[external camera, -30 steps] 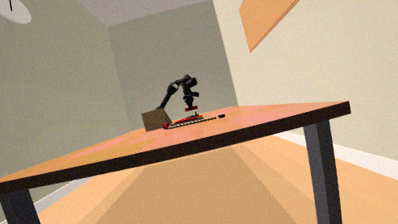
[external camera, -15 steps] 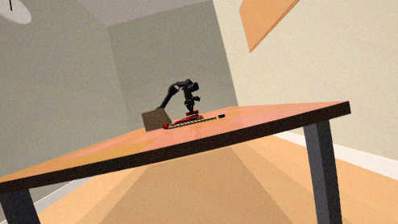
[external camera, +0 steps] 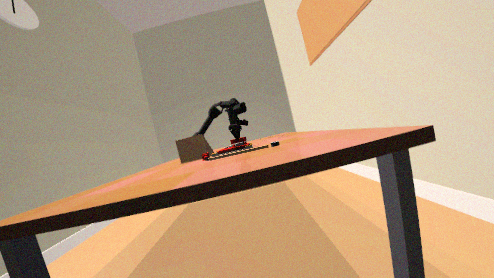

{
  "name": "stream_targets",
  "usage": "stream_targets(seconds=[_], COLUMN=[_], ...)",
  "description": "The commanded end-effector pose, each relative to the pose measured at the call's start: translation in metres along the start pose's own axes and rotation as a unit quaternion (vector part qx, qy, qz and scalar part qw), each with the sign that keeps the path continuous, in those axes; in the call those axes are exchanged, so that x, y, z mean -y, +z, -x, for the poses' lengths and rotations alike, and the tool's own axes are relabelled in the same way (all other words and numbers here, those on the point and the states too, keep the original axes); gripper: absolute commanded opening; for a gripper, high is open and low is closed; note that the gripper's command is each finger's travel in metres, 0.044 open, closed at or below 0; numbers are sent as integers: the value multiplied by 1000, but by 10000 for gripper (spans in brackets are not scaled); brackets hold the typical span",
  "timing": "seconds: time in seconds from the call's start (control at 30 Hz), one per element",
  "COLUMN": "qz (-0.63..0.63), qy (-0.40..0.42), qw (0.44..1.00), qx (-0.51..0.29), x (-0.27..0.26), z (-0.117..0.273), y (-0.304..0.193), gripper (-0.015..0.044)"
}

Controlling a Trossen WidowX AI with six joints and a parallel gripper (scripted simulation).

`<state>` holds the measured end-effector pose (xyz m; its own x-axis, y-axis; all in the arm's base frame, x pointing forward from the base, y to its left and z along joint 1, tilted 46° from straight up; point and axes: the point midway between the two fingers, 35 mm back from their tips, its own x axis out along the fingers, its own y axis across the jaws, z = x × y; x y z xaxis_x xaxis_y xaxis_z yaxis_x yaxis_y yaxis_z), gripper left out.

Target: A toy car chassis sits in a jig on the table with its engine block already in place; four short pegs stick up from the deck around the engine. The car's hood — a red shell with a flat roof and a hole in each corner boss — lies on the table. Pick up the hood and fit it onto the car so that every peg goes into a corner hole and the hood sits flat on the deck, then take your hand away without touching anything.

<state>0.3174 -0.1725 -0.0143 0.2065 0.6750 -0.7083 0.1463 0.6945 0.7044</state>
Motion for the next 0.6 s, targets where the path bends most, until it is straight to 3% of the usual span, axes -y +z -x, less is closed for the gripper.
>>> stream_targets(seconds=[0.0,0.57], qz=[-1,-1], qy=[1,1], qw=[1000,1000], qx=[2,2], x=[0,0], z=[0,-4], y=[0,0], gripper=[0,0])
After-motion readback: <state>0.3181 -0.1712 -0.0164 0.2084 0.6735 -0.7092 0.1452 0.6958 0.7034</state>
